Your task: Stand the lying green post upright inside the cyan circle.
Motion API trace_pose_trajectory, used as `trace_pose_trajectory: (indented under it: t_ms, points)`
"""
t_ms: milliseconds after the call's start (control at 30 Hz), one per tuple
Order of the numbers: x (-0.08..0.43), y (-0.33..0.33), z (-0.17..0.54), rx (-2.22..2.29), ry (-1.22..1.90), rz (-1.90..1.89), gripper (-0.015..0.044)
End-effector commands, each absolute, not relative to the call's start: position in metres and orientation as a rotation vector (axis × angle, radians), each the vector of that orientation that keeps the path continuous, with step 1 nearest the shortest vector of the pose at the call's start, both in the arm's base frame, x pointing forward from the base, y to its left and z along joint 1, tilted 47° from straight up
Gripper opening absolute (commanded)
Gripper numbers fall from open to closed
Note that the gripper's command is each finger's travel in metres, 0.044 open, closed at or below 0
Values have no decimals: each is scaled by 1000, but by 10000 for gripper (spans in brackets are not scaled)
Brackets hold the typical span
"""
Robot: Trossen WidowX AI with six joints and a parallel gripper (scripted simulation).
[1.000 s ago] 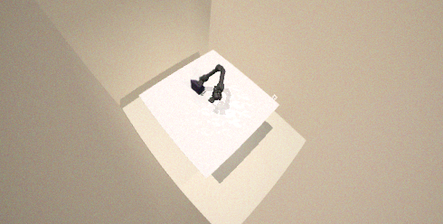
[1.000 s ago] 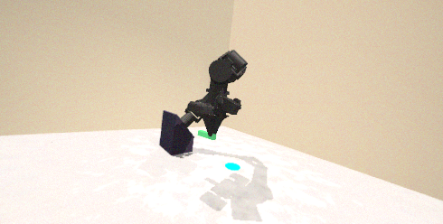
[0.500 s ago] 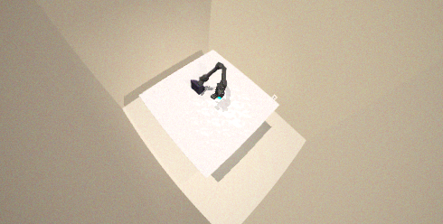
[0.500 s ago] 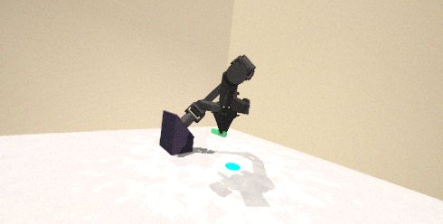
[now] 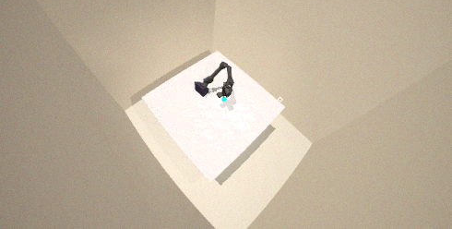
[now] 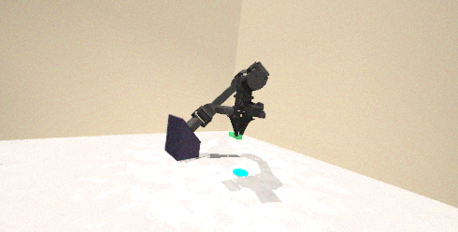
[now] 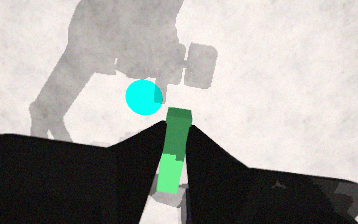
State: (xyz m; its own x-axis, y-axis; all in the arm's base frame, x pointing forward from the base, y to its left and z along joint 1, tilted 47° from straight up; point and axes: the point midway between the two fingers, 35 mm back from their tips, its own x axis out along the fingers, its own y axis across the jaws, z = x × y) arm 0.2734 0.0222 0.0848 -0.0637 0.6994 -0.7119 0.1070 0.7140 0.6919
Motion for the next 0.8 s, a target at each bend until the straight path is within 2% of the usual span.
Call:
trace_pose_trajectory:
  t_ms: [0,767]
  points:
    - [267,31,94,731,1609,509,22]
    - [247,59,120,872,1687,355,22]
